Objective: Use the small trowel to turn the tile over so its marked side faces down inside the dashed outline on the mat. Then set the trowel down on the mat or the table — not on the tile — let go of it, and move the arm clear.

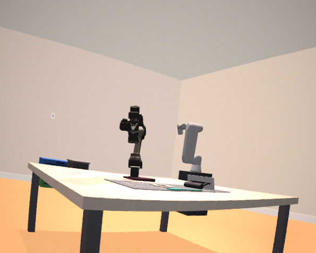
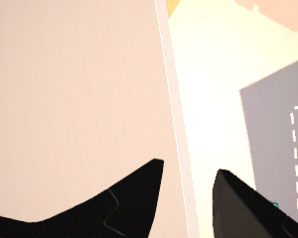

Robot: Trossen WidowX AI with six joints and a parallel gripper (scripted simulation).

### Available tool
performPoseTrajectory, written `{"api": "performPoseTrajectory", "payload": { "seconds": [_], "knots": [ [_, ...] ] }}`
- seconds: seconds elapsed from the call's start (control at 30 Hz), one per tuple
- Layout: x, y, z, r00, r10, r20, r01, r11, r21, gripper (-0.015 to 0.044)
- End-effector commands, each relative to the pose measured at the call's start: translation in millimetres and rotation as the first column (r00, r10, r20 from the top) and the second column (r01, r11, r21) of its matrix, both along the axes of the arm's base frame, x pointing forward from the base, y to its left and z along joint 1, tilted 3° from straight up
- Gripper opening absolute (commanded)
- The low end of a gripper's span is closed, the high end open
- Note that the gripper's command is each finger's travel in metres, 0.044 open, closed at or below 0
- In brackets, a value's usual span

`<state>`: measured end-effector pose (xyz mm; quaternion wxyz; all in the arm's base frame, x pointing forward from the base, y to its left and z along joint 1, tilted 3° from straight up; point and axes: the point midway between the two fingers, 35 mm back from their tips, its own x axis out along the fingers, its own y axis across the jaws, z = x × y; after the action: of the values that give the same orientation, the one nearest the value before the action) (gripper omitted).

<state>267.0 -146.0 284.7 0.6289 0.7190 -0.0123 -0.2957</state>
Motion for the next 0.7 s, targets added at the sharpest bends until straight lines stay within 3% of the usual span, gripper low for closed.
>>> {"api": "performPoseTrajectory", "payload": {
  "seconds": [0.0, 0.33, 0.67],
  "knots": [
    [20.7, 19.6, -5.7, 0.996, 0.073, -0.052, -0.07, 0.996, 0.056, 0.01],
    [68.1, 96.7, -35.5, 0.919, 0.309, -0.244, -0.261, 0.942, 0.211, 0.01],
    [85.4, 188.2, -70.1, 0.742, 0.502, -0.444, -0.386, 0.862, 0.329, 0.01]
  ]
}}
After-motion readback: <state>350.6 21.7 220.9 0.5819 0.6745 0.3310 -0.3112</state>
